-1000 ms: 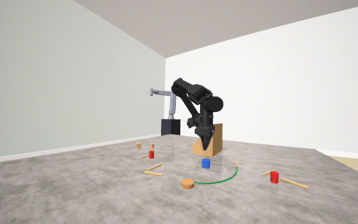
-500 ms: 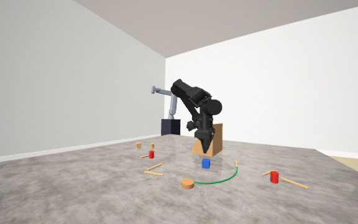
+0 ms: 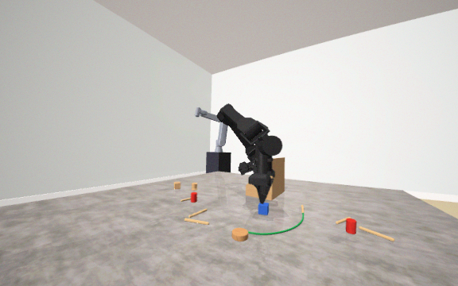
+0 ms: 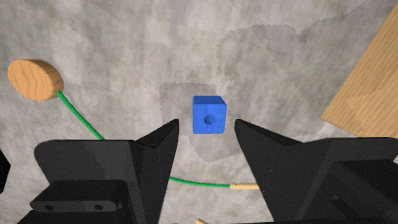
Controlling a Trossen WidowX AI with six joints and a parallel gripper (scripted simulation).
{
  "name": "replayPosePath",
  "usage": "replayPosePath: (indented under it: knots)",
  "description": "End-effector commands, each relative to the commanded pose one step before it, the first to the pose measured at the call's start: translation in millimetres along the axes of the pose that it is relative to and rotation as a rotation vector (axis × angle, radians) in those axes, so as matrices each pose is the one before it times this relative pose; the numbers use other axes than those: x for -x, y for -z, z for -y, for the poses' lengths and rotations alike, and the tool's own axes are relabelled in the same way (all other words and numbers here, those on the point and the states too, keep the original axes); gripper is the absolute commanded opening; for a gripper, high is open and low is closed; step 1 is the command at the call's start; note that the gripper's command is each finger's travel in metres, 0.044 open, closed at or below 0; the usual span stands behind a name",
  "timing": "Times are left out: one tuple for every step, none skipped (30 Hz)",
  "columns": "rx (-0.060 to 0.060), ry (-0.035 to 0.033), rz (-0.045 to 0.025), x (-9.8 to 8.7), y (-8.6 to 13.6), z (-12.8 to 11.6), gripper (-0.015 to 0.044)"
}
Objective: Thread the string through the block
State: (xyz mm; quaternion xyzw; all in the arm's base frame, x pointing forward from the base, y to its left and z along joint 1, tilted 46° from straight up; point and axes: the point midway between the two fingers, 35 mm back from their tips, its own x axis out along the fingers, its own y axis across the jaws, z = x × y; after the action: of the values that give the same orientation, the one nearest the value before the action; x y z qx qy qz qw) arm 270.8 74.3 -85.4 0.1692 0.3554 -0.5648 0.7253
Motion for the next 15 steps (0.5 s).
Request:
replayPosePath:
  knots:
    - [0.0107, 0.00684, 0.00857, -8.34, 0.23, 2.38, 0.0244]
    - [0.0000, 0.00007, 0.00019, -1.63, -0.05, 0.11, 0.0244]
    - [0.0000, 0.00008, 0.00020, -1.62, -0.05, 0.12, 0.0244]
    - [0.0000, 0.00008, 0.00021, -1.62, -0.06, 0.13, 0.0244]
    - [0.0000, 0.00009, 0.00022, -1.62, -0.06, 0.14, 0.0244]
    - [0.0000, 0.00010, 0.00023, -1.61, -0.06, 0.15, 0.0244]
    - [0.0000, 0.00010, 0.00024, -1.61, -0.06, 0.16, 0.0244]
    - [0.0000, 0.00011, 0.00025, -1.61, -0.07, 0.17, 0.0244]
    - [0.0000, 0.00012, 0.00025, -1.60, -0.07, 0.18, 0.0244]
    - [0.0000, 0.00010, 0.00021, -1.28, -0.06, 0.15, 0.0244]
    - [0.0000, 0.00006, 0.00013, -0.77, -0.03, 0.09, 0.0244]
    - [0.0000, 0.00002, 0.00004, -0.26, -0.01, 0.03, 0.0244]
    - [0.0000, 0.00000, 0.00000, 0.00, 0.00, 0.00, 0.0244]
    - [0.0000, 0.00000, 0.00000, 0.00, 0.00, 0.00, 0.0244]
    - [0.0000, 0.00000, 0.00000, 0.00, 0.00, 0.00, 0.0244]
